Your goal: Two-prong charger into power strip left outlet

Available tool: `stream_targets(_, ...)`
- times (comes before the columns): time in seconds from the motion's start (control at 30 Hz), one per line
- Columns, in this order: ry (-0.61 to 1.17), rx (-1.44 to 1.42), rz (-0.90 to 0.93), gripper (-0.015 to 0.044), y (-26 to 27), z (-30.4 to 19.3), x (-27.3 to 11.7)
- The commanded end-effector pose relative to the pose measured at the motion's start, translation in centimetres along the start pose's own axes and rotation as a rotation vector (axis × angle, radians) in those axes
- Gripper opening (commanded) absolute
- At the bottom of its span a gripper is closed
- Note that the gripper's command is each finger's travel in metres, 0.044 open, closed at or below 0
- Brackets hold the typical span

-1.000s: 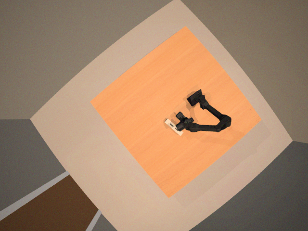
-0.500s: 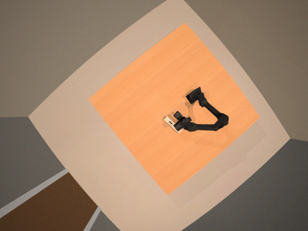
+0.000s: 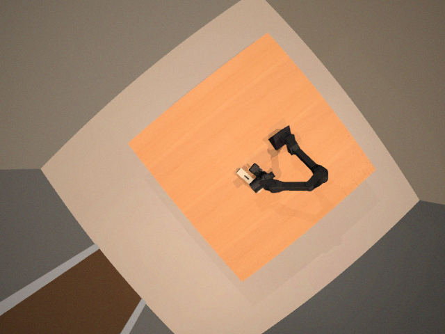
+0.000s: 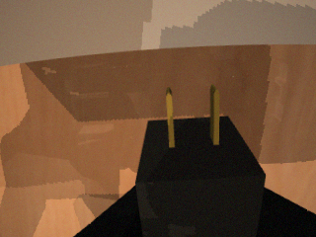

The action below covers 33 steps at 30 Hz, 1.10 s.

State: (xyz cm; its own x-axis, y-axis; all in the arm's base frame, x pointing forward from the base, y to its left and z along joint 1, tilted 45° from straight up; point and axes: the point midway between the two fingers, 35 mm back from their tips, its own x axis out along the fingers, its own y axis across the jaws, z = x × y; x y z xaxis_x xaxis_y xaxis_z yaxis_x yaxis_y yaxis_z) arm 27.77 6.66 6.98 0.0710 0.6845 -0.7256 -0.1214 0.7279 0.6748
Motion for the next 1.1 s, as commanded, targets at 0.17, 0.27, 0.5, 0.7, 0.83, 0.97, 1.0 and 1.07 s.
stream_targets(0.17,0.002,0.003,0.004,0.0000,0.01,0.31,0.07)
stream_targets(0.27,0.002,0.003,0.004,0.0000,0.01,0.32,0.06)
stream_targets(0.5,0.002,0.003,0.004,0.0000,0.02,0.49,0.04)
stream_targets(0.7,0.002,0.003,0.004,0.0000,0.04,0.67,0.03)
stream_targets(0.83,0.002,0.003,0.004,0.0000,0.05,0.78,0.01)
stream_targets(0.97,0.002,0.003,0.004,0.0000,0.06,0.89,0.00)
stream_targets(1.0,0.002,0.003,0.004,0.0000,0.06,0.92,0.00)
stream_targets(1.07,0.002,0.003,0.004,0.0000,0.06,0.97,0.00)
